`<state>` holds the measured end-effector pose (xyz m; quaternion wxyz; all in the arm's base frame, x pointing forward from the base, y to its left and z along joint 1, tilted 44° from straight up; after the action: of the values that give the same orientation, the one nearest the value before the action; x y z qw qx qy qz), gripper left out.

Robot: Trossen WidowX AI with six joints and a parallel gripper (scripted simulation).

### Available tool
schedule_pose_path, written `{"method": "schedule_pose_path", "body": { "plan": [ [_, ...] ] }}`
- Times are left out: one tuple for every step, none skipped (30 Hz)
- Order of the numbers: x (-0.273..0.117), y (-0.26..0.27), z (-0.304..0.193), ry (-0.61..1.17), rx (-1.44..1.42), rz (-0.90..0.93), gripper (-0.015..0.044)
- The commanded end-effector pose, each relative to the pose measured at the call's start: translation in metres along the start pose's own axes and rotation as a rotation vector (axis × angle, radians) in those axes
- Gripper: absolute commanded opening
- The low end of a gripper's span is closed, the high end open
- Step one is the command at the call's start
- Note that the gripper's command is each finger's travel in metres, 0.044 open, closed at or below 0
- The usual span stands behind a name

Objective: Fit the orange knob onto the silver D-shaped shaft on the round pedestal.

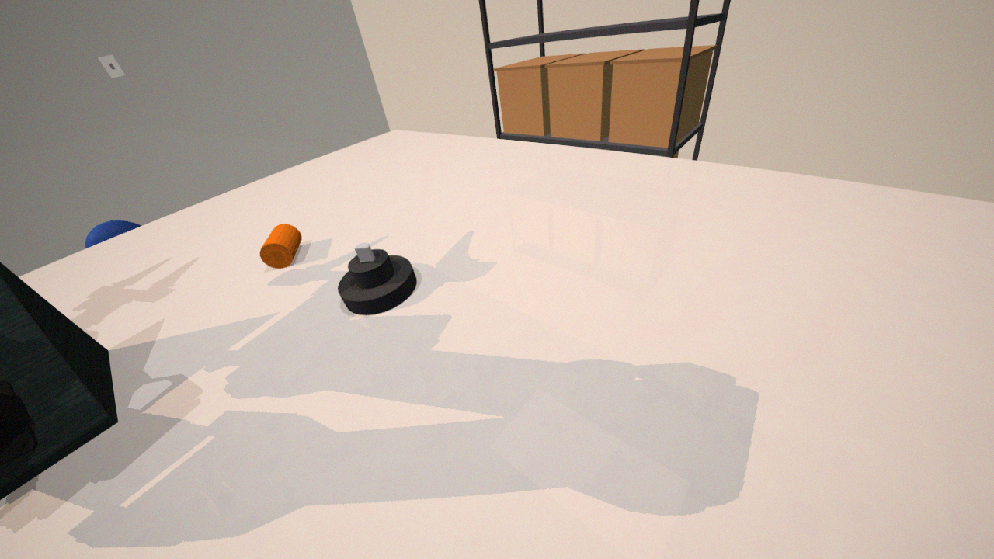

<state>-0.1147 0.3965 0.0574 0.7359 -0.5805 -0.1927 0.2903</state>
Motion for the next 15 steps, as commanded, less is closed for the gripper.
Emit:
{"method": "schedule_pose_path", "body": {
  "plan": [
    [0.002, 0.0, 0.001, -0.005, 0.015, 0.004, 0.0426],
    [0.007, 0.001, 0.002, -0.018, 0.059, 0.016, 0.044],
    [0.022, 0.002, 0.0, -0.003, 0.06, 0.033, 0.044],
    [0.041, 0.004, -0.007, 0.033, 0.034, 0.053, 0.044],
    [0.06, 0.006, -0.015, 0.072, 0.01, 0.076, 0.044],
    [0.077, 0.008, -0.024, 0.112, -0.011, 0.102, 0.044],
    [0.085, 0.008, -0.029, 0.131, -0.02, 0.115, 0.044],
    [0.094, 0.009, -0.034, 0.153, -0.029, 0.13, 0.044],
    [0.103, 0.009, -0.041, 0.178, -0.039, 0.147, 0.044],
    [0.112, 0.01, -0.048, 0.204, -0.047, 0.164, 0.044],
    [0.121, 0.01, -0.055, 0.231, -0.055, 0.182, 0.044],
    [0.129, 0.01, -0.062, 0.256, -0.062, 0.2, 0.044],
    [0.136, 0.01, -0.069, 0.282, -0.067, 0.217, 0.044],
    [0.143, 0.01, -0.076, 0.307, -0.072, 0.234, 0.044],
    [0.149, 0.01, -0.083, 0.332, -0.076, 0.251, 0.044]
  ]
}}
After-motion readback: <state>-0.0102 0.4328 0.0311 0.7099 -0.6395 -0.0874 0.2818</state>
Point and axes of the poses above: the point midway between the two fingers, 35 mm back from their tips, its own x axis out along the fingers, its own y axis across the jaws, z = x × y, the point moved 6 cm from there along -x, back along the fingers, and after that the axes turned 6 degrees about x, right-handed, at the moved point
